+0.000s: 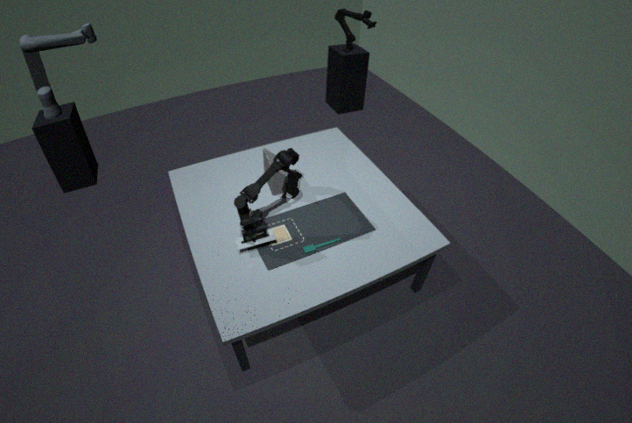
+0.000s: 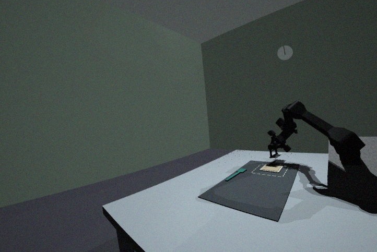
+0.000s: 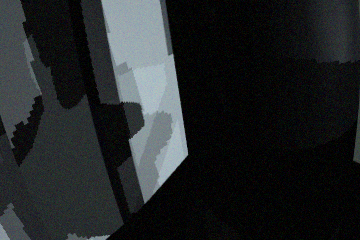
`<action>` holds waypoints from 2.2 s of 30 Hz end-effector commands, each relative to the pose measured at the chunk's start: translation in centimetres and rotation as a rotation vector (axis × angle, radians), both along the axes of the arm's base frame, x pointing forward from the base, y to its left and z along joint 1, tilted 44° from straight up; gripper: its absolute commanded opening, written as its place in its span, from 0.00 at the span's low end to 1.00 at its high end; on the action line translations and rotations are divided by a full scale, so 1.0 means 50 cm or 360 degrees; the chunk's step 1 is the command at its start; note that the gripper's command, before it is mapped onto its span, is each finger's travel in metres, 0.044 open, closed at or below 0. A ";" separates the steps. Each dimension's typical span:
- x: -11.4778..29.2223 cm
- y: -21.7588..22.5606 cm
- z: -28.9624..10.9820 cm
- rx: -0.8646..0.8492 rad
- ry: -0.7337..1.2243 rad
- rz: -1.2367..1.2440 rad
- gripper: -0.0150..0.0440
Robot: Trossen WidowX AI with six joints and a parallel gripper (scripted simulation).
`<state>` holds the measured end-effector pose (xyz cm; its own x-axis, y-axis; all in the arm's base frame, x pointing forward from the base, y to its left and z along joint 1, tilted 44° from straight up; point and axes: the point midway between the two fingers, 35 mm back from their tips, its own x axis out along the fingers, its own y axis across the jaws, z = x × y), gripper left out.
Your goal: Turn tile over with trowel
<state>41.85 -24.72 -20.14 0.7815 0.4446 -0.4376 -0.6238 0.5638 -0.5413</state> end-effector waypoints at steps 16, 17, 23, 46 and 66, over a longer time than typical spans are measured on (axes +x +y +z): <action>-0.033 -0.042 -0.058 -0.0003 -0.0065 -0.0019 0.25; -0.033 -0.042 -0.058 -0.0003 -0.0065 -0.0019 0.25; -0.028 -0.026 -0.059 0.0004 -0.0053 -0.0005 0.25; 0.150 0.204 0.223 -0.0138 -0.0550 0.0449 0.25; 0.157 0.482 0.473 -0.0170 -0.1012 0.0927 0.25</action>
<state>50.21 -2.64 0.89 0.5911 0.8019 -0.0875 -0.4001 0.1972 -0.8950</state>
